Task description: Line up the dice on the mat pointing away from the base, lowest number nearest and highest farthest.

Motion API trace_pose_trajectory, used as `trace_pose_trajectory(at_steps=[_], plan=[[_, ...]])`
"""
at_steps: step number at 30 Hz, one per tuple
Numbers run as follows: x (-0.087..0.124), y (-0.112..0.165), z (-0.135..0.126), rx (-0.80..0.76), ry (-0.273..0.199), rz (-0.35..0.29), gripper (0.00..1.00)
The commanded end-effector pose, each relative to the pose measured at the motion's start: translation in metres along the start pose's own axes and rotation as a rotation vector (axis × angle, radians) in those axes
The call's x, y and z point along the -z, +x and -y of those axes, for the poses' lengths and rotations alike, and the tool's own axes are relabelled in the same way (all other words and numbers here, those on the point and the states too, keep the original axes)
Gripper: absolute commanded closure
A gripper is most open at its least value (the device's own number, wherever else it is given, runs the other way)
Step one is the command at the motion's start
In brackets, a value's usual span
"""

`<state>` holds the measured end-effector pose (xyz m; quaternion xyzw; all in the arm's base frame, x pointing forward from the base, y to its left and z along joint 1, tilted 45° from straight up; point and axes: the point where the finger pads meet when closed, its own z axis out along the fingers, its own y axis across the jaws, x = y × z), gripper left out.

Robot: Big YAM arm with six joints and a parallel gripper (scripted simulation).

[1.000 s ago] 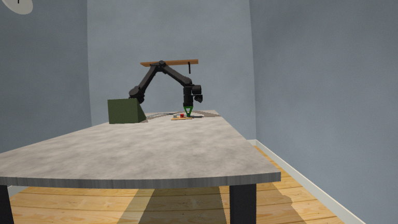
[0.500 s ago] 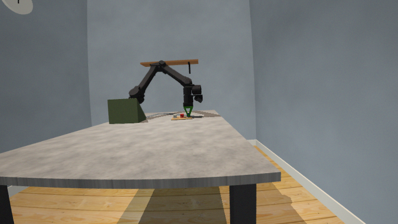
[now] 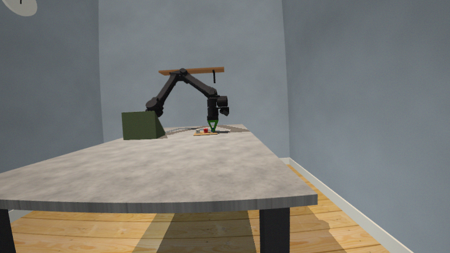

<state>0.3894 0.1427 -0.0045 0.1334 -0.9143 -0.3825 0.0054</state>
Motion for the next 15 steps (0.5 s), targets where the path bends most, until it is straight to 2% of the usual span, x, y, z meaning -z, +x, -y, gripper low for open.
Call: trace_pose_trajectory(at_steps=[1,15], plan=[[0.0122,-0.0161,-0.0028,0.017,0.009,0.045,0.80],[0.0124,-0.0235,-0.0051,0.028,0.010,0.048,0.80]])
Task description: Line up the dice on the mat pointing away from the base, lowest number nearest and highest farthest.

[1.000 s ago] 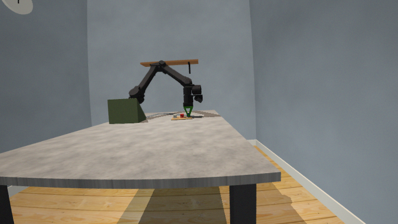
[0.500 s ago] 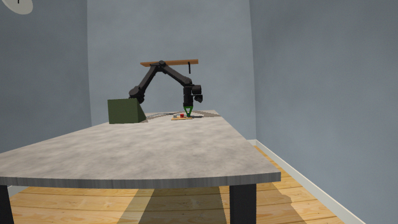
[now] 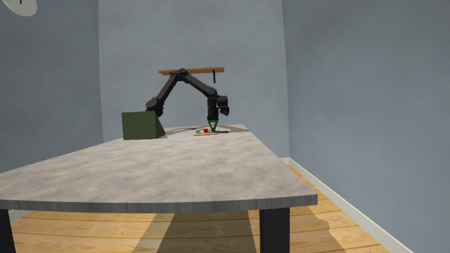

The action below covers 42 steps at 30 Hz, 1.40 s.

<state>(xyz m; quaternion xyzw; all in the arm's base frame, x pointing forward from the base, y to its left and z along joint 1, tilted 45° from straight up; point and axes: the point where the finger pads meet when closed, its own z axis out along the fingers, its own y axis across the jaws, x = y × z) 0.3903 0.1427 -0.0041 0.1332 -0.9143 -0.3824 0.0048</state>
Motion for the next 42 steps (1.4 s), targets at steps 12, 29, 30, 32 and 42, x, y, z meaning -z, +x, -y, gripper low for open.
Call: trace_pose_trajectory(at_steps=[12,29,30,32,42], plan=[[0.010,-0.018,-0.004,0.022,0.008,0.040,0.80],[0.004,-0.014,-0.004,0.019,0.005,0.029,0.80],[0.004,-0.014,-0.003,0.015,0.005,0.028,0.80],[0.002,-0.011,-0.001,0.009,0.003,0.024,0.80],[-0.002,-0.007,0.000,0.000,0.001,0.018,0.80]])
